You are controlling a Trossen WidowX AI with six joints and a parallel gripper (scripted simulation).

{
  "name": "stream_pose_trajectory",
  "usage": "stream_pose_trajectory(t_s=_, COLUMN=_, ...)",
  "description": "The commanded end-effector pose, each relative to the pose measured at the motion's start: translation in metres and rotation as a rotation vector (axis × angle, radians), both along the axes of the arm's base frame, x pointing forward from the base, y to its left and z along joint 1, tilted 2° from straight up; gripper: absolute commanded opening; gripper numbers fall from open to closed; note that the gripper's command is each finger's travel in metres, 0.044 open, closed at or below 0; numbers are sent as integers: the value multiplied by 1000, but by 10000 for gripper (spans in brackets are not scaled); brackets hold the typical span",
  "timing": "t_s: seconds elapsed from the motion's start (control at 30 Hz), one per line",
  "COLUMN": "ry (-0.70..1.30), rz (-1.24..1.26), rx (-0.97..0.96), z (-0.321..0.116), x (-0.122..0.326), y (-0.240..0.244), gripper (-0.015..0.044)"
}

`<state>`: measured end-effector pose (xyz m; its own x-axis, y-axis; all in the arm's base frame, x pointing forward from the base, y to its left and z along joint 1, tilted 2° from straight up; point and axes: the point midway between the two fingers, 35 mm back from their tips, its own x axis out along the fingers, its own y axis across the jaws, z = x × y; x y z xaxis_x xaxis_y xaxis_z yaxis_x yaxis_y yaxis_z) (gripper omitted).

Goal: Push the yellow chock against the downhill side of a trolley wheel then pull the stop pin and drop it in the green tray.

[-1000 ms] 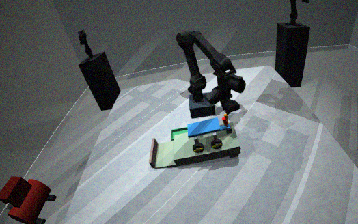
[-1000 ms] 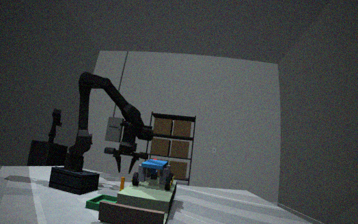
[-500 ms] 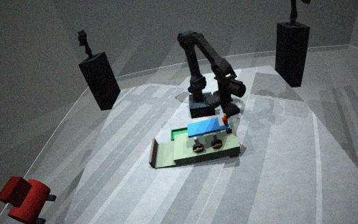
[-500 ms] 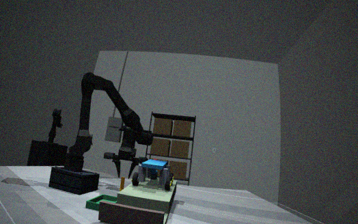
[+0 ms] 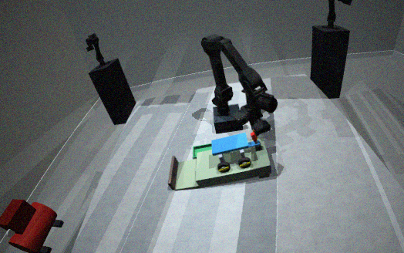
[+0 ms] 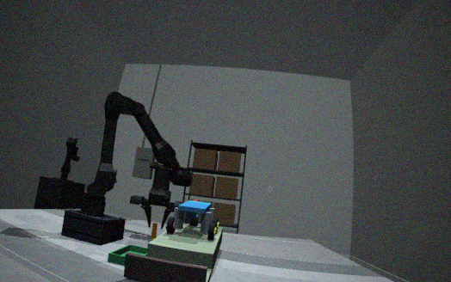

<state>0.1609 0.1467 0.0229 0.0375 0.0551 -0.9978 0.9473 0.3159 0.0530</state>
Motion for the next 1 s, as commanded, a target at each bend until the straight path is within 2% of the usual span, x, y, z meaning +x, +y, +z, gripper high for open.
stream_pose_trajectory(t_s=0.0, ry=5, rz=-5, rx=-8, z=-8, x=-1, y=-2, gripper=190)
stream_pose_trajectory(t_s=0.43, ry=5, rz=-5, rx=-8, z=-23, x=-1, y=-1, gripper=190)
stream_pose_trajectory(t_s=0.57, ry=3, rz=0, rx=-3, z=-20, x=0, y=0, gripper=85)
stream_pose_trajectory(t_s=0.87, ry=3, rz=0, rx=-3, z=-20, x=0, y=0, gripper=25)
stream_pose_trajectory(t_s=0.9, ry=3, rz=0, rx=-3, z=-19, x=0, y=0, gripper=0)
stream_pose_trajectory(t_s=0.97, ry=4, rz=-2, rx=-4, z=-13, x=0, y=0, gripper=0)
